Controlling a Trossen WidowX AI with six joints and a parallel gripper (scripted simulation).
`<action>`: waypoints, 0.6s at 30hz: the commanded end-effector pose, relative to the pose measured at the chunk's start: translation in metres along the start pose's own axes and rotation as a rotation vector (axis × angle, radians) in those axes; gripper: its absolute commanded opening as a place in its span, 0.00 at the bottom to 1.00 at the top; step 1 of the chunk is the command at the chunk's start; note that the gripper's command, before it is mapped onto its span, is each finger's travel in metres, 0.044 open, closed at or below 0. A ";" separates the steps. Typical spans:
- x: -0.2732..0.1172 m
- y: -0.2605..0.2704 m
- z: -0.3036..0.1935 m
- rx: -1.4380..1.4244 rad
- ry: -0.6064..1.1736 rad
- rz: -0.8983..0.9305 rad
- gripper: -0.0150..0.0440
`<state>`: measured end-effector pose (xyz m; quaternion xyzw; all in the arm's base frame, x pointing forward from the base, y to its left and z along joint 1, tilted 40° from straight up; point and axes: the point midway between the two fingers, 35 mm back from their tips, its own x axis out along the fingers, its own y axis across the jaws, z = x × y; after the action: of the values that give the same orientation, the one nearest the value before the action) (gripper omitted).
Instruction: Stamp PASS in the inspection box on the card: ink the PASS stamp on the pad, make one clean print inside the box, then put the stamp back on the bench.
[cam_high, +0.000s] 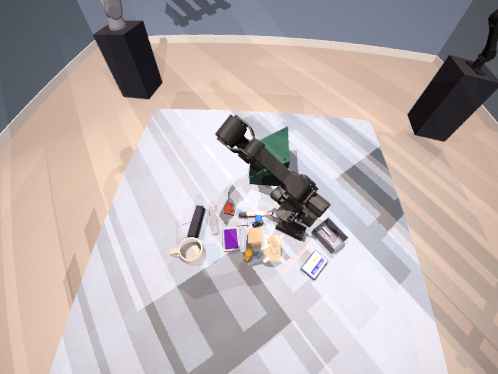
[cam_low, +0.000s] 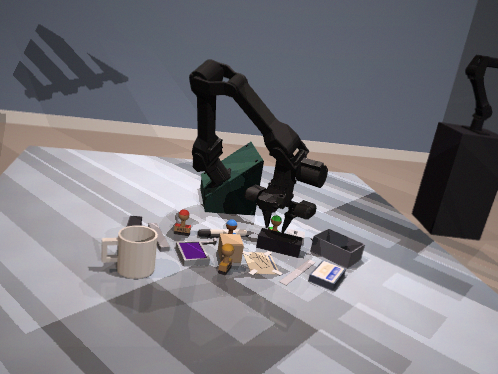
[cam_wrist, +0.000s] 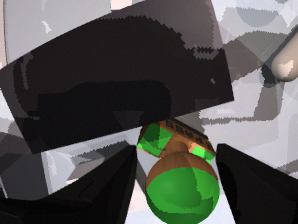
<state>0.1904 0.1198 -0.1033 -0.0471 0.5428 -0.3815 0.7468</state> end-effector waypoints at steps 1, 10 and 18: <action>-0.001 0.000 0.000 0.001 0.000 0.000 0.43; -0.003 0.001 0.000 0.001 0.000 0.000 0.71; -0.115 0.001 -0.001 -0.004 -0.001 0.002 0.71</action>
<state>0.1853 0.1701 -0.0481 -0.0509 0.5430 -0.3807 0.7467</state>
